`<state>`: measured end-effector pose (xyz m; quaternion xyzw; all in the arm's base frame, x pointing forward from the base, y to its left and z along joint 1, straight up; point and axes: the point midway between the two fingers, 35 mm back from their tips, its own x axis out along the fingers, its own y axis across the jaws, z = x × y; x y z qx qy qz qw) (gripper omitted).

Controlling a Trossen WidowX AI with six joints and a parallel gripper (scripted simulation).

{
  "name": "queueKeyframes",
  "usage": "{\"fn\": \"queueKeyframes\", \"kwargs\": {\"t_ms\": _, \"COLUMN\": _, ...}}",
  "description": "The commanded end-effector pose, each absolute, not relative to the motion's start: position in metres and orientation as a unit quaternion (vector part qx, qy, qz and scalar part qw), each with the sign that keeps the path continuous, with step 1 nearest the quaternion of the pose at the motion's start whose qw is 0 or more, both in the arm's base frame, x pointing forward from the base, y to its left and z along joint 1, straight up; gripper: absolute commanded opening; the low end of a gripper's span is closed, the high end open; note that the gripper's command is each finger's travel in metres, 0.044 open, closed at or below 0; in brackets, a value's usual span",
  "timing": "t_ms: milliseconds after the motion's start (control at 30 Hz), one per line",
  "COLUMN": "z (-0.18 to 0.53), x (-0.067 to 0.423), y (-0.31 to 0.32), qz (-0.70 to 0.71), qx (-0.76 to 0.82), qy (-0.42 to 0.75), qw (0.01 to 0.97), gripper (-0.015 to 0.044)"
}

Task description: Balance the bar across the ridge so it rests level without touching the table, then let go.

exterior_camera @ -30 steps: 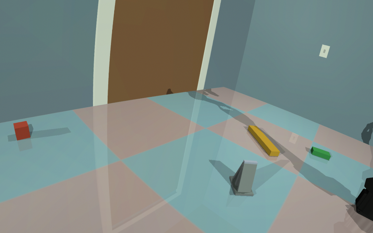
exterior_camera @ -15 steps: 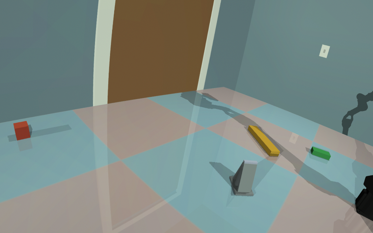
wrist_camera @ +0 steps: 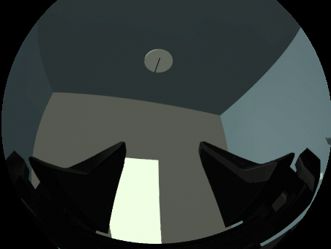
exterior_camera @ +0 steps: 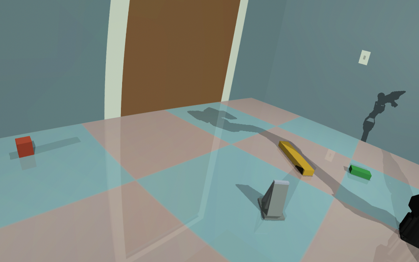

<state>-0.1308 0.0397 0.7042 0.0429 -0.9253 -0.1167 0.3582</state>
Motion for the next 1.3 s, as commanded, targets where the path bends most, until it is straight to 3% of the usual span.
{"fn": "queueKeyframes", "kwargs": {"t_ms": 0, "z": 0.702, "x": -0.132, "y": 0.072, "qz": -0.056, "qx": 0.012, "qy": -0.932, "qw": 0.358, "gripper": 0.0315}}
{"fn": "queueKeyframes", "kwargs": {"t_ms": 567, "z": 0.687, "x": -0.102, "y": 0.185, "qz": 0.161, "qx": -0.107, "qy": -0.896, "qw": 0.400, "gripper": 0.0315}}
{"fn": "queueKeyframes", "kwargs": {"t_ms": 1267, "z": 0.630, "x": 0.003, "y": 0.305, "qz": 0.393, "qx": -0.254, "qy": -0.725, "qw": 0.506, "gripper": 0.0315}}
